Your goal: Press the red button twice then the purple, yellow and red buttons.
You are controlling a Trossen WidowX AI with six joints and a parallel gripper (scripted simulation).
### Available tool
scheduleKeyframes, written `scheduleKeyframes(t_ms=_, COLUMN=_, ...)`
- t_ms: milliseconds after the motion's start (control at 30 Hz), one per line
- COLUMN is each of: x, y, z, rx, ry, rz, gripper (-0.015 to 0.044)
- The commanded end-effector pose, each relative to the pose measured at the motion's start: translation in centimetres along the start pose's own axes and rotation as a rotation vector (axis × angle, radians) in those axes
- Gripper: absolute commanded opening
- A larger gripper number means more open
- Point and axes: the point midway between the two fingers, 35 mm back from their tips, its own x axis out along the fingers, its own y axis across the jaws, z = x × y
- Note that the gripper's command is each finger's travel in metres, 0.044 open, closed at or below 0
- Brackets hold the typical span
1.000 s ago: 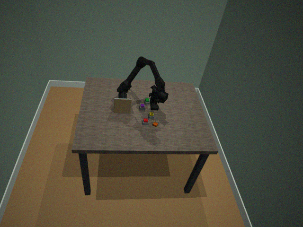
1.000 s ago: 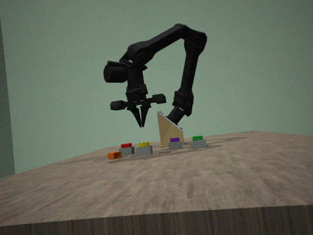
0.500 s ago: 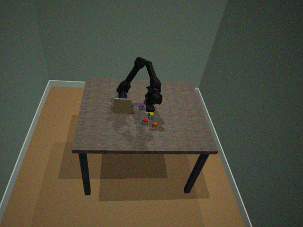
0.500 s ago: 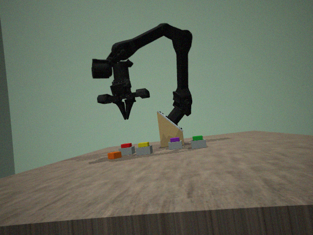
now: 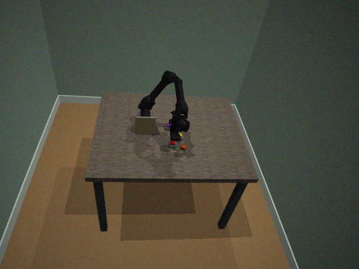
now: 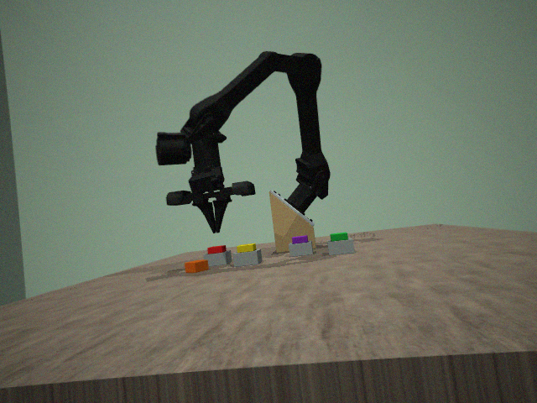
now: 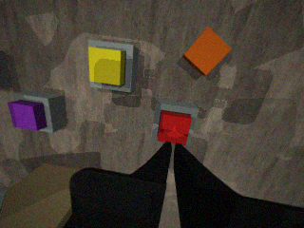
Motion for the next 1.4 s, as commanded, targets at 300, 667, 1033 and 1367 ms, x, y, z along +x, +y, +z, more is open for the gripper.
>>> scheduleKeyframes(t_ms=300, x=2.1, y=-0.2, z=0.2, rx=0.001, ry=-0.012, rz=-0.005, gripper=0.002)
scheduleKeyframes(t_ms=667, x=3.9, y=-0.1, z=0.2, rx=0.001, ry=-0.012, rz=-0.004, gripper=0.002)
scheduleKeyframes(t_ms=1033, x=4.0, y=-0.1, z=0.1, rx=0.001, ry=-0.012, rz=-0.003, gripper=0.002)
scheduleKeyframes(t_ms=1367, x=4.0, y=-0.1, z=0.1, rx=0.001, ry=-0.012, rz=-0.003, gripper=0.002)
